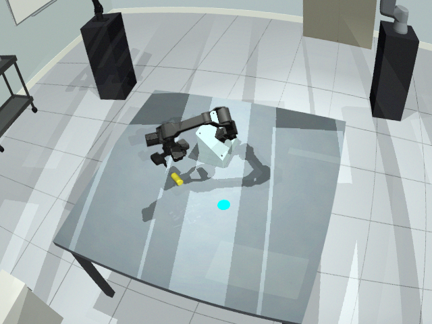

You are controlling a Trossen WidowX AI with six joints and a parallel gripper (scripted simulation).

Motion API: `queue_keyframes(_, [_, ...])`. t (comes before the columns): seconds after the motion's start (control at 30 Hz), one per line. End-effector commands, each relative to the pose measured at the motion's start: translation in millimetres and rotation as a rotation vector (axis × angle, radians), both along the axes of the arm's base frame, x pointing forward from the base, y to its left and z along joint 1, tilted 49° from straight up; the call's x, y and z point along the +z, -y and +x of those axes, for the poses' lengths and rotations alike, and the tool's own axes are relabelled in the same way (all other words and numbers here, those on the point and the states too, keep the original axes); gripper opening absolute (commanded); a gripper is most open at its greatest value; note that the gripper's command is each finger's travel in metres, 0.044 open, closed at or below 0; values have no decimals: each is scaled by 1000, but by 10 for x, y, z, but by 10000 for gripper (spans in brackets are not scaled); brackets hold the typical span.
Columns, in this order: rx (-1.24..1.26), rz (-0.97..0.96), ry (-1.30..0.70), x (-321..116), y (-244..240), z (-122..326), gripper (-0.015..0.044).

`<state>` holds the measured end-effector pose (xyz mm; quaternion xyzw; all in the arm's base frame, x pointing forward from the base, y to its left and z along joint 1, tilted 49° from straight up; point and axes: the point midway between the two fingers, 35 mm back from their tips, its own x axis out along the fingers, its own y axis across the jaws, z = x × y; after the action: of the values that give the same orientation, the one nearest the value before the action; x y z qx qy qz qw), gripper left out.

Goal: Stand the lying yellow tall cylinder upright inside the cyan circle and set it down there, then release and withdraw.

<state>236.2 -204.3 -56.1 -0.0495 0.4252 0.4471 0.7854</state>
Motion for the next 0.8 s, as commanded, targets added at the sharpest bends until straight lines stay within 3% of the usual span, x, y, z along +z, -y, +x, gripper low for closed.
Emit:
queue_keyframes(0.0, [13, 55, -12, 14, -179, 48, 309])
queue_keyframes(0.17, [16, 60, -14, -45, -254, 85, 309])
queue_keyframes(0.43, [16, 64, -11, -675, -936, 295, 309])
queue_keyframes(0.6, [16, 66, -10, -719, -998, 300, 309])
queue_keyframes(0.77, [16, 66, -10, -719, -998, 300, 178])
